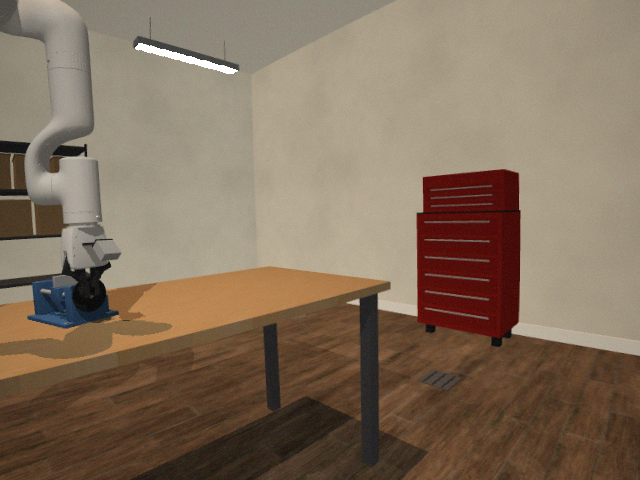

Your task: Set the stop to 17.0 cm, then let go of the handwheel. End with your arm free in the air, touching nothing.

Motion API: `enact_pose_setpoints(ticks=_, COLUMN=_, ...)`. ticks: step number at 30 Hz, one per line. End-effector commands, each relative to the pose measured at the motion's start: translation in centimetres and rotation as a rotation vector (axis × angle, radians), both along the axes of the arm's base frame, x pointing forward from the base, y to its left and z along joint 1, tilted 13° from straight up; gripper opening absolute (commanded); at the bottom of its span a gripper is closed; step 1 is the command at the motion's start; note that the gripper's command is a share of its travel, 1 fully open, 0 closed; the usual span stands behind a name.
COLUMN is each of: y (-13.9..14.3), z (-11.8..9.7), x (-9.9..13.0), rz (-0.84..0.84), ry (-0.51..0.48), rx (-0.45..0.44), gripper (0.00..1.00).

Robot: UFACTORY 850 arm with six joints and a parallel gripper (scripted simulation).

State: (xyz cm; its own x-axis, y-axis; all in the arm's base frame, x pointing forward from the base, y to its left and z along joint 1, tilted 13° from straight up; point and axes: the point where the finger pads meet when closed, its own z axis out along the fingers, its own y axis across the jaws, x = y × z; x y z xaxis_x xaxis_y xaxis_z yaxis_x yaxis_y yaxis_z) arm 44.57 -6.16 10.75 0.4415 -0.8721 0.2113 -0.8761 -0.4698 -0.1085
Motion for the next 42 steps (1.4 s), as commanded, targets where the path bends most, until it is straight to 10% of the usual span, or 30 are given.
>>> enact_pose_setpoints(ticks=1, y=0.1, z=0.3, x=0.3, rz=-0.001, ry=0.017, rx=0.005, gripper=0.06)
enact_pose_setpoints(ticks=16, y=2.2, z=-0.9, x=4.9, rz=-0.001, ry=0.017, rx=0.005, gripper=0.06)
enact_pose_setpoints(ticks=42, y=1.3, z=-4.1, x=4.5, rz=-0.001, ry=0.017, rx=0.005, gripper=0.06)
